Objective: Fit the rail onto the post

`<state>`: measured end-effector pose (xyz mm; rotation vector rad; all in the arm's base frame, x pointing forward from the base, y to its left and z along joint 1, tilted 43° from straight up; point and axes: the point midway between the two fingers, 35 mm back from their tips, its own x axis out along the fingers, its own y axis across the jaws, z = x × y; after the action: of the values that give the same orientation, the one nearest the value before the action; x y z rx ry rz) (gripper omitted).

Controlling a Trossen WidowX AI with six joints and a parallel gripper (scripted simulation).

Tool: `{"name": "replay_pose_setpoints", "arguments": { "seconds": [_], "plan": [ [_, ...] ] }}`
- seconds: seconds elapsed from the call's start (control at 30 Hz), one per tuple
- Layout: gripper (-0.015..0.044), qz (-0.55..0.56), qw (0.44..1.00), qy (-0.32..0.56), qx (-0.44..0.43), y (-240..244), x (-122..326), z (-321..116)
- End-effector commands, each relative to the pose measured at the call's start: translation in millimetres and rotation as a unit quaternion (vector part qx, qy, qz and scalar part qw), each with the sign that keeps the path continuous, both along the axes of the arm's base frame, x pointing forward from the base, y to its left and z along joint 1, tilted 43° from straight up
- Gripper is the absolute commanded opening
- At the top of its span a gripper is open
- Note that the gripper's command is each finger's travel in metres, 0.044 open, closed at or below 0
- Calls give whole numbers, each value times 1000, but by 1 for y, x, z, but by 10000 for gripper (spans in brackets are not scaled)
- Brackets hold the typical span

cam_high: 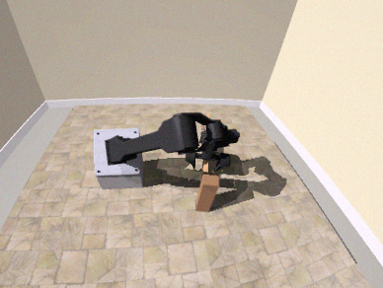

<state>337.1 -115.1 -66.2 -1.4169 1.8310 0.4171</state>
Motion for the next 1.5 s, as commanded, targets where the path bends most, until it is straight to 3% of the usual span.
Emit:
{"name": "replay_pose_setpoints", "arguments": {
  "seconds": [0.0, 0.43, 0.73, 1.47],
  "plan": [
    [414, 2, 1000, 1, -2, -2, -1, -2],
    [72, 2, 1000, 1, -2, -2, -1, -2],
    [0, 2, 1000, 1, -2, -2, -1, -2],
    [0, 2, 1000, 1, -2, 2, 0, 2]
  ]
}}
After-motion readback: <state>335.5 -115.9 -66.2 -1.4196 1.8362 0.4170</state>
